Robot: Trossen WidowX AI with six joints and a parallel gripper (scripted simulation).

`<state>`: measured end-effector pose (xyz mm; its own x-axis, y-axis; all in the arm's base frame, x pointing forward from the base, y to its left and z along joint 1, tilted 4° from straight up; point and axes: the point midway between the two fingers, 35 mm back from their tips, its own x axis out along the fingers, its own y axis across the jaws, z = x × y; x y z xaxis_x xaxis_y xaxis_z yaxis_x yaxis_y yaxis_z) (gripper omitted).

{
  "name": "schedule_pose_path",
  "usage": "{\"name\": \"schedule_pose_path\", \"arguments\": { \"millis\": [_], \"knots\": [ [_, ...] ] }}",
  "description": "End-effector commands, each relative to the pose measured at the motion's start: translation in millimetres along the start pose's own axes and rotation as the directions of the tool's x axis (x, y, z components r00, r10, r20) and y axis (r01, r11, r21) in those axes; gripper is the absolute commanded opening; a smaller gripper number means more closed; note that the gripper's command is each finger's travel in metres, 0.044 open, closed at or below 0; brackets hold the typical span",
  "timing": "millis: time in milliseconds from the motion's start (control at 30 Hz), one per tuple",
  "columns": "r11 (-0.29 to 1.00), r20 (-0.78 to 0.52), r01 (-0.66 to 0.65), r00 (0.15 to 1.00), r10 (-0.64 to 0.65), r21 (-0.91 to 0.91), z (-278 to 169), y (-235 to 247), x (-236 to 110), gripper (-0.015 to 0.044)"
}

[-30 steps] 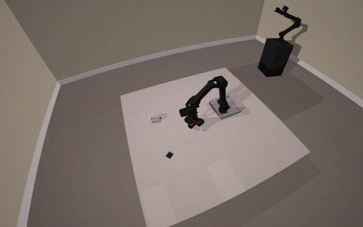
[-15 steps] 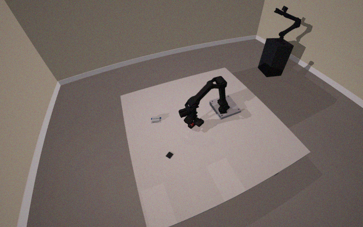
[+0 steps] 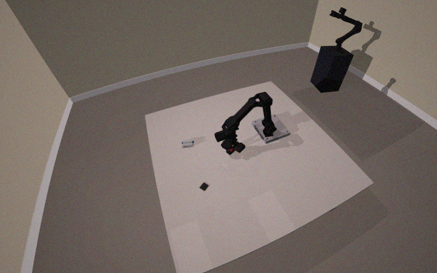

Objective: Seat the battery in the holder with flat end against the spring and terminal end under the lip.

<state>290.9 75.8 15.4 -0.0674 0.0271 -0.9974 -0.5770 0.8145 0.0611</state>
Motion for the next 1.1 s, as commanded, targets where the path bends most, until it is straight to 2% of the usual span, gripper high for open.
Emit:
{"name": "schedule_pose_path", "arguments": {
  "millis": [0, 67, 200, 733, 800, 1067],
  "knots": [
    [1.0, 0.015, 0.002, 1.0, -0.002, -0.003, 7.4, 0.1, -1.3, 0.0086],
    [1.0, 0.015, 0.002, 1.0, -0.002, -0.003, 7.4, 0.1, -1.3, 0.0086],
    [1.0, 0.015, 0.002, 1.0, -0.002, -0.003, 7.4, 0.1, -1.3, 0.0188],
    [1.0, 0.006, 0.001, 1.0, -0.001, -0.003, 2.4, -0.1, -14.5, 0.0188],
    [1.0, 0.0, 0.0, 1.0, 0.0, -0.001, 0.7, 0.4, -17.6, 0.024],
    [1.0, 0.006, 0.002, 1.0, -0.002, -0.003, -5.4, 1.1, -87.8, 0.044]
  ]
}}
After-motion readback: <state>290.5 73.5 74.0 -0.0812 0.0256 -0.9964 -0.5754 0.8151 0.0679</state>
